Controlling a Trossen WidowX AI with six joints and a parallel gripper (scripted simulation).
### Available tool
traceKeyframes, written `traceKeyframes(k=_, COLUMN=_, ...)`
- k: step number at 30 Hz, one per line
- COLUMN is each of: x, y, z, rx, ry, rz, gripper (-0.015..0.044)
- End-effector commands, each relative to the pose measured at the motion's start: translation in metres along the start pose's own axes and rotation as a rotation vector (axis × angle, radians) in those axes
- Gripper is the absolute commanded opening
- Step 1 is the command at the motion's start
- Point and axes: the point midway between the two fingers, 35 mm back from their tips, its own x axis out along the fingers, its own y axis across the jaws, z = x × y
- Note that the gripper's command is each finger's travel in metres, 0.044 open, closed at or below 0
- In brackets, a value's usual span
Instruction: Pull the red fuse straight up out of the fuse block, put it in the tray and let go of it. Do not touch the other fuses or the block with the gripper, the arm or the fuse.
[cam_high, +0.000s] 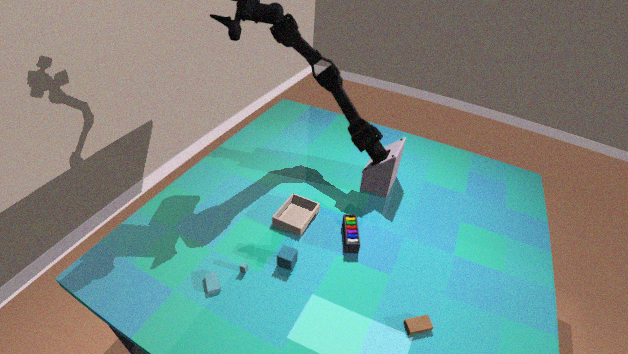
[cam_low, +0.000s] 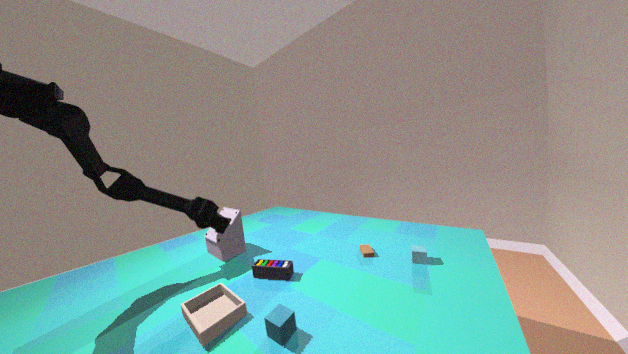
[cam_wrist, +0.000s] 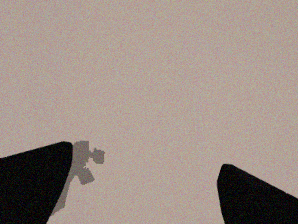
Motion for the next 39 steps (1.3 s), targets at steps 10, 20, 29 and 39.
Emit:
traceKeyframes(k=10, x=-0.010, y=0.063, z=0.086, rx=-0.090, ry=-0.191, rz=0.132, gripper=0.0064)
traceKeyframes(k=20, x=-0.051, y=0.168, z=0.179, rx=-0.201, ry=-0.417, rz=0.376, gripper=0.0064)
traceKeyframes(k=29, x=-0.119, y=0.274, z=0.240, rx=-0.365, ry=-0.610, rz=0.614, gripper=0.0064)
traceKeyframes(k=39, x=-0.223, y=0.392, z=0.262, rx=-0.592, ry=-0.793, rz=0.923, gripper=0.0064)
